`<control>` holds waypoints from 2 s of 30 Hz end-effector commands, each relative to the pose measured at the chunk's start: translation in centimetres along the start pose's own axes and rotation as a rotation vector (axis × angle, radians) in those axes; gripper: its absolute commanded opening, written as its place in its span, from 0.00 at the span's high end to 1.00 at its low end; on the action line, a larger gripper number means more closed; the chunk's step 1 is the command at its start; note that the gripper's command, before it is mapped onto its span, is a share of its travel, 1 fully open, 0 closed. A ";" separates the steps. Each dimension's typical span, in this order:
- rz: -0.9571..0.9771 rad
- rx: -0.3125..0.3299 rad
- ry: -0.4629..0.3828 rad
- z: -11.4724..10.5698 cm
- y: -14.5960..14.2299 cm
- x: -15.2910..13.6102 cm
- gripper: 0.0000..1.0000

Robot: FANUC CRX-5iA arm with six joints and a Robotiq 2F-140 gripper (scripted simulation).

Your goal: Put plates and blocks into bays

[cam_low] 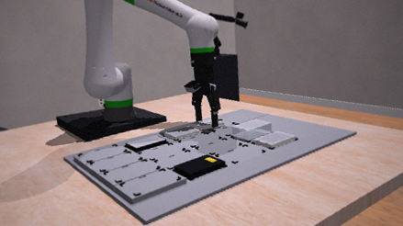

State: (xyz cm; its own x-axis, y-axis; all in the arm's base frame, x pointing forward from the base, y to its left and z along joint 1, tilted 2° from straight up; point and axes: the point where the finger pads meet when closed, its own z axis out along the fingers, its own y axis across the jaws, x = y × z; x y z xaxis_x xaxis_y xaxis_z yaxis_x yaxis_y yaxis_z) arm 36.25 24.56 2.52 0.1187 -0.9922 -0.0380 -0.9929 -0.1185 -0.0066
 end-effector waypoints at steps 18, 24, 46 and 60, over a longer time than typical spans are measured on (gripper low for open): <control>0.000 0.002 -0.001 -0.1 -0.1 0.0 0.36; 0.000 0.002 -0.001 -0.1 -0.1 0.0 0.38; 0.000 0.002 -0.001 -0.1 -0.1 0.0 0.39; 0.000 0.002 -0.001 -0.1 -0.1 0.0 0.40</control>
State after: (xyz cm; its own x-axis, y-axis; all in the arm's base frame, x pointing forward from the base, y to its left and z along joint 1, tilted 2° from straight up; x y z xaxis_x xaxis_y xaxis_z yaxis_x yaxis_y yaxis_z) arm 36.25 24.55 2.58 0.1187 -0.9922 -0.0379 -0.9929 -0.1186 -0.0065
